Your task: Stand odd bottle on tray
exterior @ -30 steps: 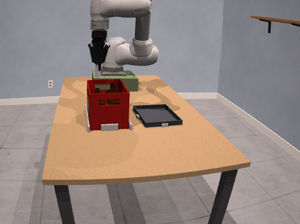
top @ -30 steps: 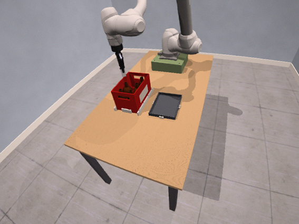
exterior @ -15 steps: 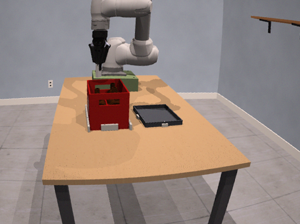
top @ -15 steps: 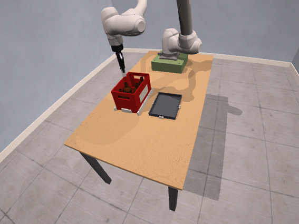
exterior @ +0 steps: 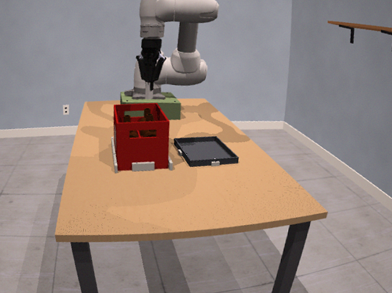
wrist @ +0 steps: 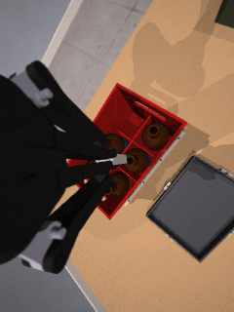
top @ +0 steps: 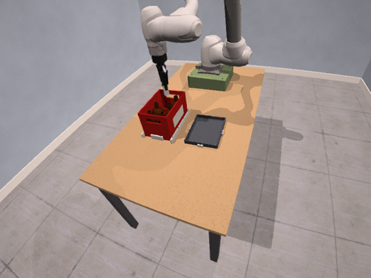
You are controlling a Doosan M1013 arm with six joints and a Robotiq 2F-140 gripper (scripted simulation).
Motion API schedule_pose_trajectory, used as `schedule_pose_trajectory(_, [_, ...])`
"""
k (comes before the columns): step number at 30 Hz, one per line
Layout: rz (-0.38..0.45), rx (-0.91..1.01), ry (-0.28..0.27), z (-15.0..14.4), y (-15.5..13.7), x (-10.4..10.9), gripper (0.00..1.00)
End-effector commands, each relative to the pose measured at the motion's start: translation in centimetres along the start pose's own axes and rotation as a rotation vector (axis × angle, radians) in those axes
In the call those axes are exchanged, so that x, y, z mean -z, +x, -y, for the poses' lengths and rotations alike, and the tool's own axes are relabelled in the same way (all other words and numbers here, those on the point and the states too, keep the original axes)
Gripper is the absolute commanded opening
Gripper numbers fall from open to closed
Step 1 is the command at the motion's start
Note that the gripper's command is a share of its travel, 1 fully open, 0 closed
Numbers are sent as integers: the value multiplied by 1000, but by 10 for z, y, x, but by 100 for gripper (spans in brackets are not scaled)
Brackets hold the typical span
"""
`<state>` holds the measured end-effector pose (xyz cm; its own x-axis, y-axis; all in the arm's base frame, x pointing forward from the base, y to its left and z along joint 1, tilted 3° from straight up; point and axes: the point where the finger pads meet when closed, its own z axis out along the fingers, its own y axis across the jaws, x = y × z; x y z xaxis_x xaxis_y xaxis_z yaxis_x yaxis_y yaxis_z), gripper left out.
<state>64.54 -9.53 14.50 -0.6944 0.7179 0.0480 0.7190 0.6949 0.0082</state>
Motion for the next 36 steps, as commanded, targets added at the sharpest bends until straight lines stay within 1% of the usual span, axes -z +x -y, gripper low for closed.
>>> schedule_pose_trajectory(1, [3, -2, -3, -3, 3, 0, 0])
schedule_pose_trajectory(2, [3, -2, -3, -3, 3, 0, 38])
schedule_pose_trajectory(36, [3, -2, -3, -3, 3, 0, 38])
